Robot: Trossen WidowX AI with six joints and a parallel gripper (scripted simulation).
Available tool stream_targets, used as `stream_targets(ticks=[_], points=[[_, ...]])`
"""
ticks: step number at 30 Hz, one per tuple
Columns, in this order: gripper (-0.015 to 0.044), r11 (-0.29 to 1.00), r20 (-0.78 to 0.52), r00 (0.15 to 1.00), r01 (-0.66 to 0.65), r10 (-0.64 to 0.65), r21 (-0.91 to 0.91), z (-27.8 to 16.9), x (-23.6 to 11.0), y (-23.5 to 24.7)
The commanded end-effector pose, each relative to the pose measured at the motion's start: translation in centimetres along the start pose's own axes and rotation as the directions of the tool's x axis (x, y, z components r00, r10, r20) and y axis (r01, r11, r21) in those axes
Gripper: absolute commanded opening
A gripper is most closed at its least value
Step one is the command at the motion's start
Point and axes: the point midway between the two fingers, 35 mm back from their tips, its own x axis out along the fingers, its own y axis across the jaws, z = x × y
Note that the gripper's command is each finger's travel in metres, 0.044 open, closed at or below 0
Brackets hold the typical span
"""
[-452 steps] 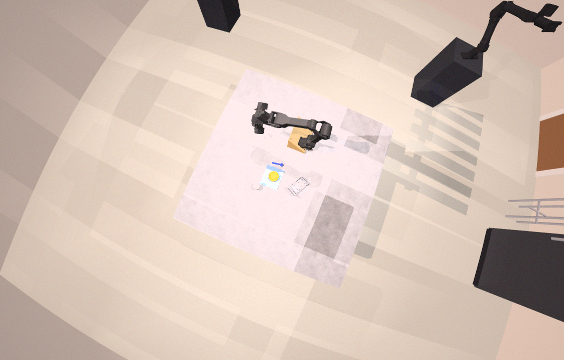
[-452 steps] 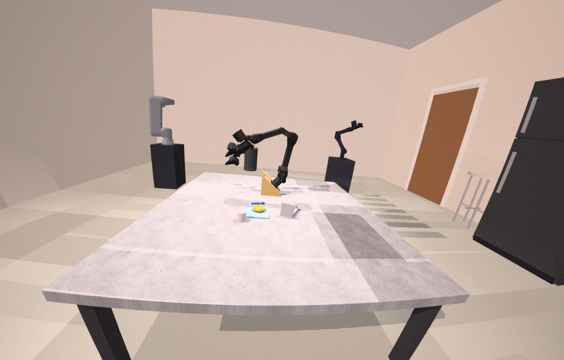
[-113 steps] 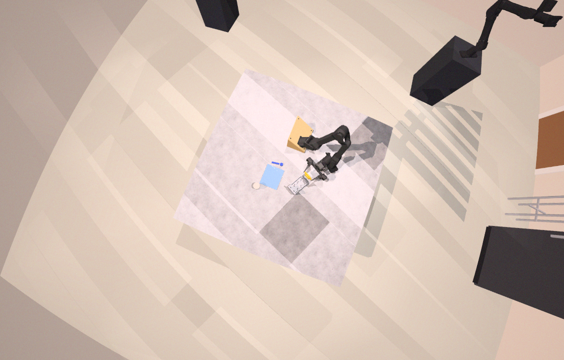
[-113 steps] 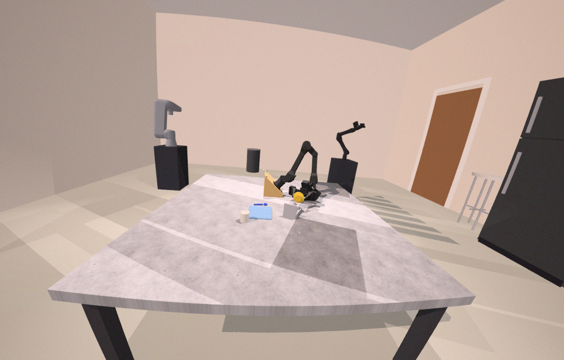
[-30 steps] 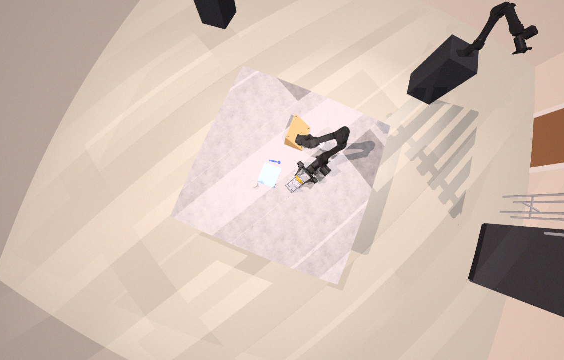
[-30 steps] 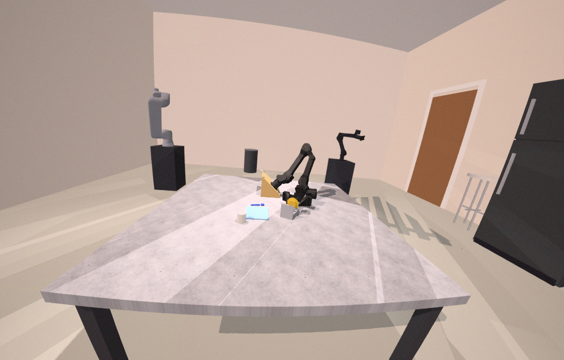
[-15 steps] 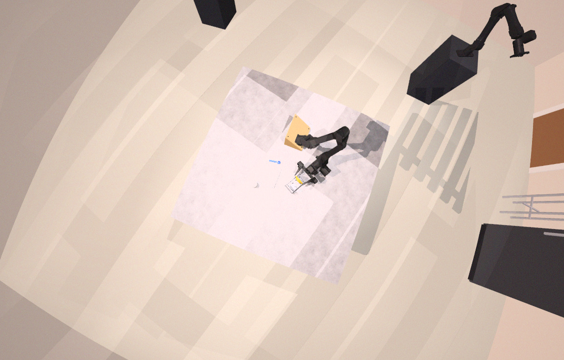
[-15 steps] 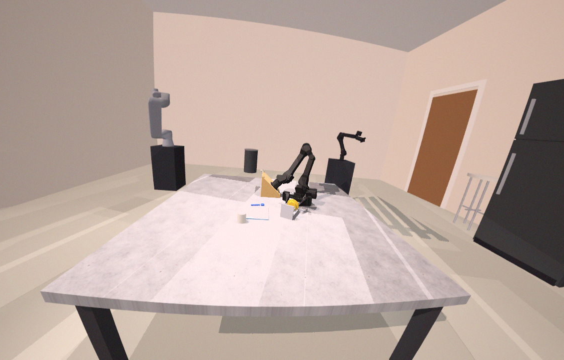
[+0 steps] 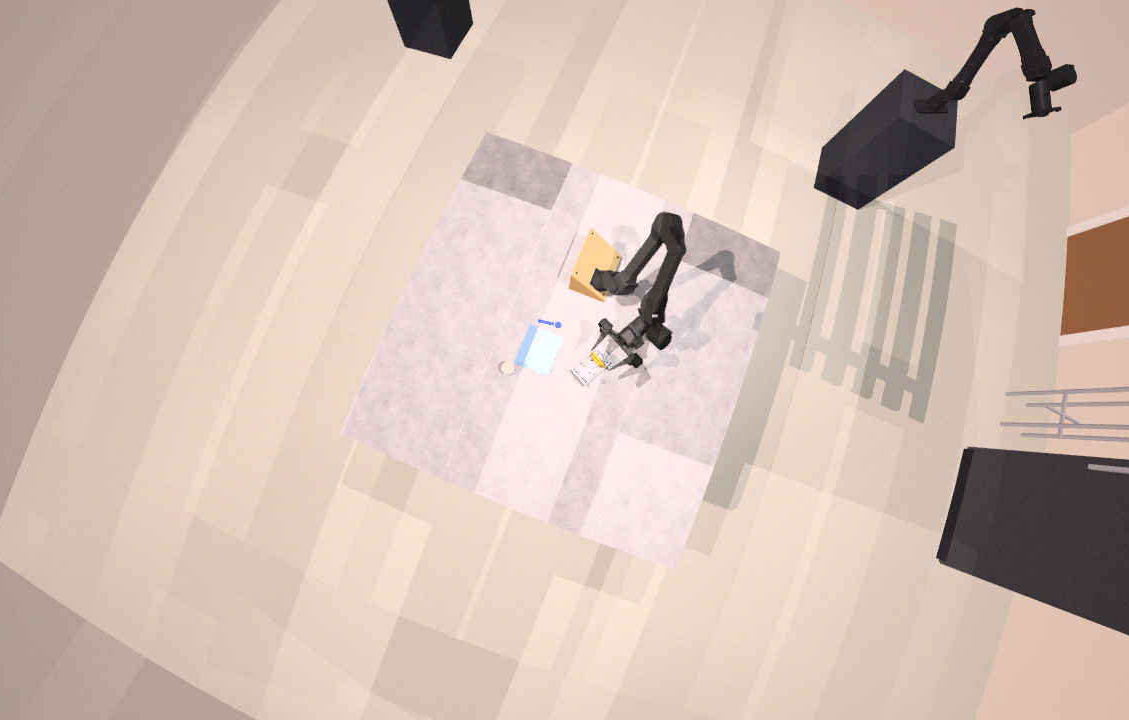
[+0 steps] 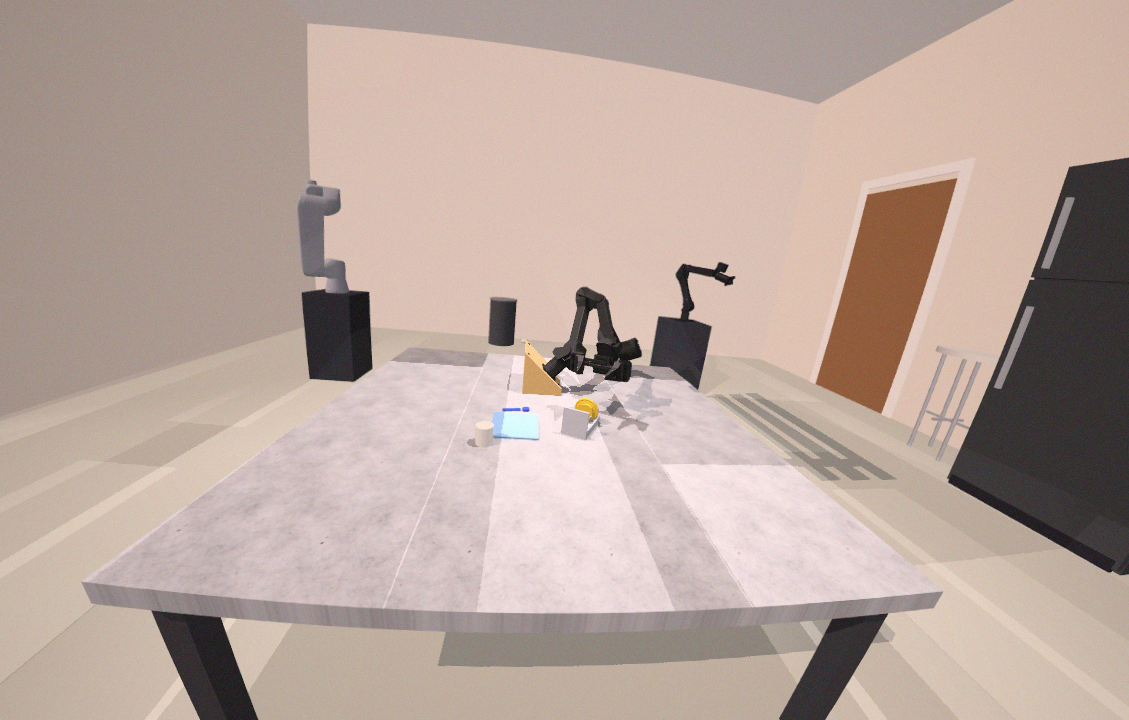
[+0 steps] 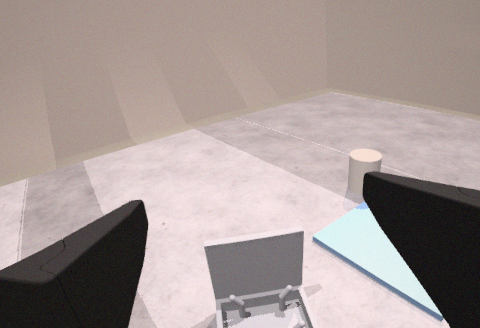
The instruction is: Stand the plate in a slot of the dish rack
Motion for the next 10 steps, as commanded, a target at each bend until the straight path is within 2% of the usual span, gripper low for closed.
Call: stream_targets(ticks=[1, 4, 10], points=[[0.04, 1.0, -0.001, 1.0, -0.012, 0.012, -0.02, 1.3, -0.3, -0.1], [0.04, 0.999, -0.008, 1.0, -0.001, 0.001, -0.04, 1.3, -0.2, -0.2], [0.04, 0.976, -0.07, 0.992, 0.085, -0.101, -0.202, 1.4, 1.0, -1.2]])
